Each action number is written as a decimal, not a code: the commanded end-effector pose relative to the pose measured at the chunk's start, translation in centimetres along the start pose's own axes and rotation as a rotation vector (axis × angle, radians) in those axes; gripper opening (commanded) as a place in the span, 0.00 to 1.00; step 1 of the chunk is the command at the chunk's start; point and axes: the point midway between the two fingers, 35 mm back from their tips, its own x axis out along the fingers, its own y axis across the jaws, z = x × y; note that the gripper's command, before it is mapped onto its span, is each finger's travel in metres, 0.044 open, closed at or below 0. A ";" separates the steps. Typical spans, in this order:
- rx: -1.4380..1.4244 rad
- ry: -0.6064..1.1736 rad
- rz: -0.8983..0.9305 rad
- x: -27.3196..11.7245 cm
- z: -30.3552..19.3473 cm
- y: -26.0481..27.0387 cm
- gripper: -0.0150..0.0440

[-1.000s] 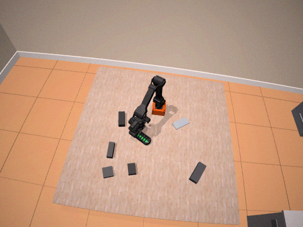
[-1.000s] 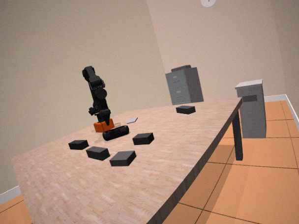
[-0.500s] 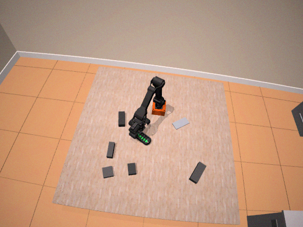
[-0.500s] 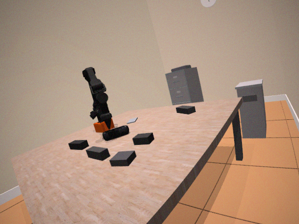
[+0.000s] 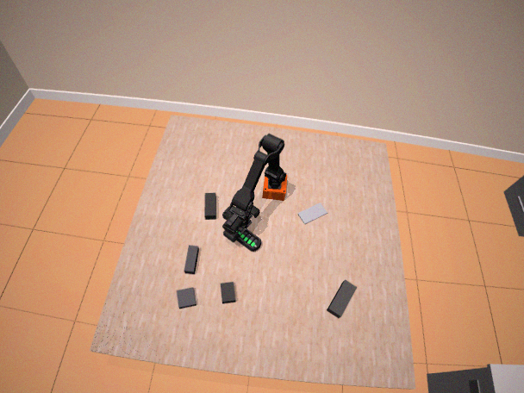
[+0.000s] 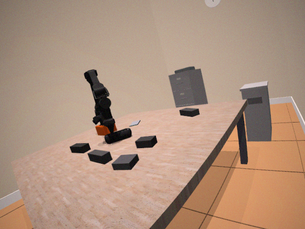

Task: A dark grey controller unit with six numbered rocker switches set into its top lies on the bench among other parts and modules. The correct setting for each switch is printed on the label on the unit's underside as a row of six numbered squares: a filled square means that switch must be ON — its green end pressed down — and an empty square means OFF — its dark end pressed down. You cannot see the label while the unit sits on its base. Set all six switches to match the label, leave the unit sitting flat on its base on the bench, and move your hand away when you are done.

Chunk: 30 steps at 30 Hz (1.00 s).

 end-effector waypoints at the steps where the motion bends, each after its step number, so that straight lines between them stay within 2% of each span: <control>1: 0.004 0.001 -0.004 0.3 0.0 -0.1 0.25; 13: 0.004 0.001 -0.004 0.3 0.0 -0.1 0.25; 18: 0.003 0.001 -0.003 -4.0 0.0 -0.1 0.25; 25: 0.004 0.001 -0.003 -4.2 -0.1 0.0 0.25; 30: 0.004 0.003 -0.002 -4.2 -2.1 1.9 0.25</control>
